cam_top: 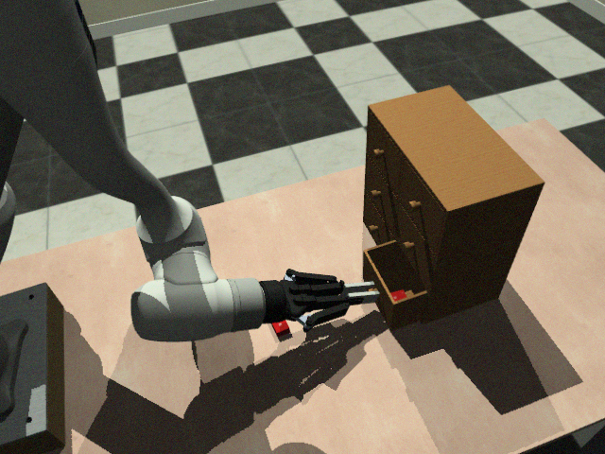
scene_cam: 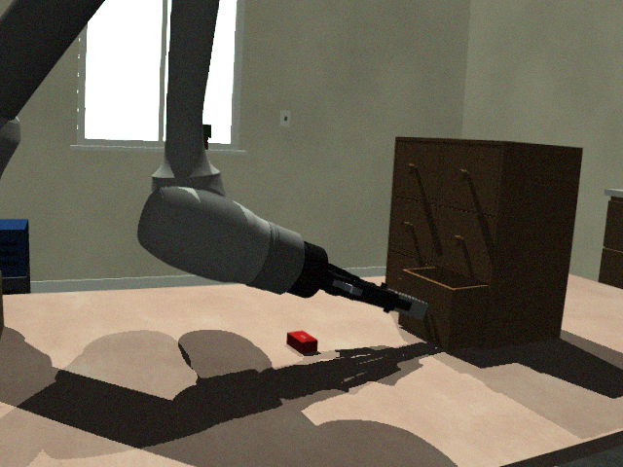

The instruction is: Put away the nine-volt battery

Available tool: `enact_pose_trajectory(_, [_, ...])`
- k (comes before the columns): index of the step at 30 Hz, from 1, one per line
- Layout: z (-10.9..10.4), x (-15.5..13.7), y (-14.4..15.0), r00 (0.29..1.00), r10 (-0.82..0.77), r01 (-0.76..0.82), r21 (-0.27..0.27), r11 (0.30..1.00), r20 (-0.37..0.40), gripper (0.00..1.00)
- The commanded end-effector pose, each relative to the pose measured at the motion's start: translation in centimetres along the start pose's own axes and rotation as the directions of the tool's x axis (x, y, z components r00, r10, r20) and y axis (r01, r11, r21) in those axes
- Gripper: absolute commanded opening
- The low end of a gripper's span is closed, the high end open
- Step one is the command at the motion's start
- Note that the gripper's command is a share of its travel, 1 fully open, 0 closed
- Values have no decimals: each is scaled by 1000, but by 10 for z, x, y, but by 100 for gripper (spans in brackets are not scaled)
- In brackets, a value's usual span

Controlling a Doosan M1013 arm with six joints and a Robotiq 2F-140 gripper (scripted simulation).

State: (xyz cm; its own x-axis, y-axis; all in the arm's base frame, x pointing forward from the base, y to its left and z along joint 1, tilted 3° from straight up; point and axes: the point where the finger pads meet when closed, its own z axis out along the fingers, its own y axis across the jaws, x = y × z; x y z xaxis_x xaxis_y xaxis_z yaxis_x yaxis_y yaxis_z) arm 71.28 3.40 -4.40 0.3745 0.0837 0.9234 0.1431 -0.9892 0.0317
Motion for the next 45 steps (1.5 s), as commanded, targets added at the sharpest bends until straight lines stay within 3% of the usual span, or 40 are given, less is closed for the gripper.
enact_pose_trajectory(1, [-4, -1, -1, 1000, -3, 3, 3, 1000, 1, 8])
enact_pose_trajectory(34, [-4, -1, -1, 1000, -3, 3, 3, 1000, 1, 8])
enact_pose_trajectory(45, [-4, -1, -1, 1000, -3, 3, 3, 1000, 1, 20])
